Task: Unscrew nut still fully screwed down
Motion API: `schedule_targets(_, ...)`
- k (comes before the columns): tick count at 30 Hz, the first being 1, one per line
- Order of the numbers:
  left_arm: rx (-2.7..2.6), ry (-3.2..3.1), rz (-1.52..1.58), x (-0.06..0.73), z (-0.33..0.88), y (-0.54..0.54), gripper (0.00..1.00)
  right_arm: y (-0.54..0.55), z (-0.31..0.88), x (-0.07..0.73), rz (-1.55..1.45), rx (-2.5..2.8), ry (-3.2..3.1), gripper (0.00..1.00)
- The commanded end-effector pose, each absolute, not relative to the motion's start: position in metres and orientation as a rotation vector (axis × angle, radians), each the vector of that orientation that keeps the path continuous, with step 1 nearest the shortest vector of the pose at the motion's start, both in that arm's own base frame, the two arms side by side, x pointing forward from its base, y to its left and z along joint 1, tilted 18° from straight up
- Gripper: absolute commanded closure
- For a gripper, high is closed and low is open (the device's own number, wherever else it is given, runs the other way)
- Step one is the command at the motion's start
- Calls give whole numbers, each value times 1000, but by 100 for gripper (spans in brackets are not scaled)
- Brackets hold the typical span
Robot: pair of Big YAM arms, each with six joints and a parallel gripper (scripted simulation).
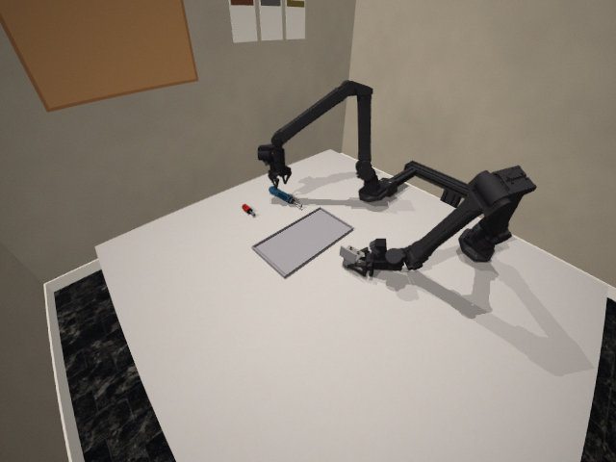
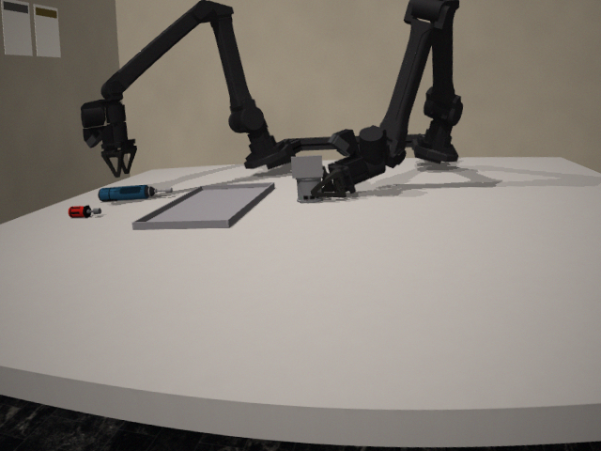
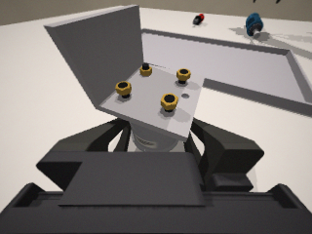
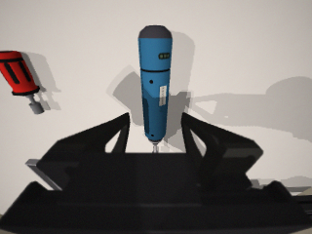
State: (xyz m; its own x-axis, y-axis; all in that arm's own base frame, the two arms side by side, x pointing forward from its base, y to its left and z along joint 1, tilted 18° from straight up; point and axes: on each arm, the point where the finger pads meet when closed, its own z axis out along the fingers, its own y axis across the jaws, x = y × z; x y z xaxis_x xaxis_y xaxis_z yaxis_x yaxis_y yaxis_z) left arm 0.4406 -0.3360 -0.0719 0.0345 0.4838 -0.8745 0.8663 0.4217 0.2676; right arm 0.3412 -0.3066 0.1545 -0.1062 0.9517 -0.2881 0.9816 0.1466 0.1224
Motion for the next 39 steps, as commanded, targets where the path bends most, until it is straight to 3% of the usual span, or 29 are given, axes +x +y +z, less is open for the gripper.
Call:
schedule_targets(1,1206,1592,-446,446,-66,-340,37,-319,186,360,-133,1805,2078,35)
schedule_targets(39,1206,1592,-446,446,-66,-340,40,-319,186,360,-133,1805,2078,35)
